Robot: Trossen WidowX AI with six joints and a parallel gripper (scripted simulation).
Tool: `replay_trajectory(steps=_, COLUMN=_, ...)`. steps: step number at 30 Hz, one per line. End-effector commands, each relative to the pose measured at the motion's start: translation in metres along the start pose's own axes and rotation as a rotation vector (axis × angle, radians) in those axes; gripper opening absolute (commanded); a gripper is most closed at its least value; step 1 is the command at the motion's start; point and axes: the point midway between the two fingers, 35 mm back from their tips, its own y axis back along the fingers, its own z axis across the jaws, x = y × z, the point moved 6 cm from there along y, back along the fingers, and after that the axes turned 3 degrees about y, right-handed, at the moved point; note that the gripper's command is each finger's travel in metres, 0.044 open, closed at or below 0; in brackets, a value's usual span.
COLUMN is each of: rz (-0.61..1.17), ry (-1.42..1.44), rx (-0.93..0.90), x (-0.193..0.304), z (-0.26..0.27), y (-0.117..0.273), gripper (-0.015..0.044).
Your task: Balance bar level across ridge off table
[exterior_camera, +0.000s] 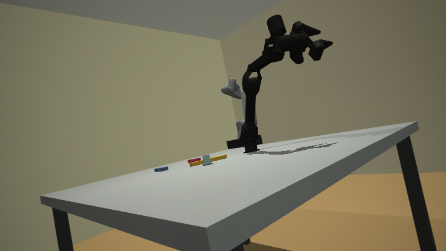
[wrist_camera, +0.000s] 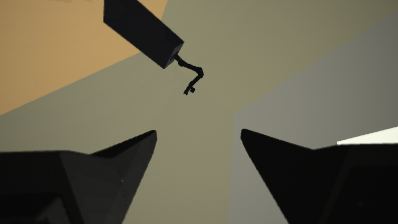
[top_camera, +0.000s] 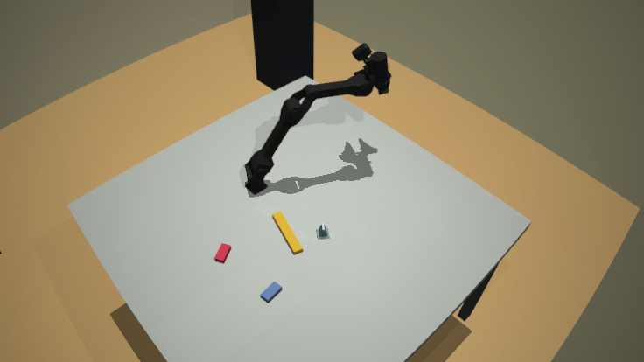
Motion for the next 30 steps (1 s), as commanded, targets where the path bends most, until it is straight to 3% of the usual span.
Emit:
replay_trajectory(steps=1, rz=0.003, ry=-0.002, rx=-0.002, x=0.000, z=0.000, y=0.000, gripper=0.0374)
replay_trajectory(steps=4, rz=0.047, ry=-0.034, rx=-0.036, x=0.000, z=0.002, y=0.006, gripper=0.0315)
replay_trajectory(steps=13, rz=0.244, ry=-0.328, rx=-0.175, x=0.002, z=0.020, y=0.059, gripper=0.0315)
replay_trajectory(steps=30, rz=0.772, ry=-0.994, rx=-0.370, x=-0.025, z=0.051, y=0.190, gripper=0.0315)
